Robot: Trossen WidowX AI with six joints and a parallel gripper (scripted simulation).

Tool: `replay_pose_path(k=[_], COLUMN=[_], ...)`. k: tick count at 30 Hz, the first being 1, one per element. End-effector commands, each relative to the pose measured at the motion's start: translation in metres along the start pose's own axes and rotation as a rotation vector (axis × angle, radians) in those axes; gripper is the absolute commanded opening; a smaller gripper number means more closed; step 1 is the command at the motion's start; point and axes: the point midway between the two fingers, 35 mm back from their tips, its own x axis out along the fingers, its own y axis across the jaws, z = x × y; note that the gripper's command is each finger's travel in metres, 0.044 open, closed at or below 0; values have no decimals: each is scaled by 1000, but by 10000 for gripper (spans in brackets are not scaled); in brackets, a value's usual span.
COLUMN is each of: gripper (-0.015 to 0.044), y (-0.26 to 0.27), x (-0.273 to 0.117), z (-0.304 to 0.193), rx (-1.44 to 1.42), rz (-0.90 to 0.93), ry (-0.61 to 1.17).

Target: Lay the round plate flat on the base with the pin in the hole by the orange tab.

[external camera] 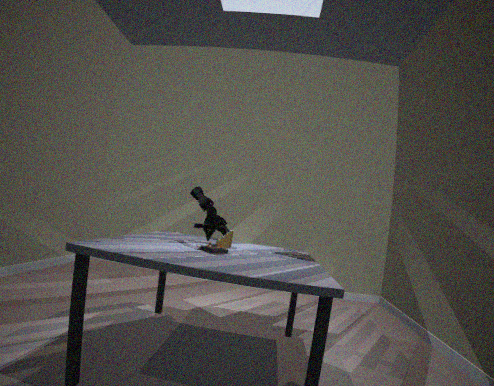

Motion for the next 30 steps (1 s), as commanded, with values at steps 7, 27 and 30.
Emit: replay_pose_path(k=[7, 27, 30], gripper=[0, 0, 0], y=[2, 13, 14], x=[15, 17, 17], z=[-4, -25, -26], rx=[-11, -11, -11], rz=[-8, -8, -7], ry=[7, 8, 8])
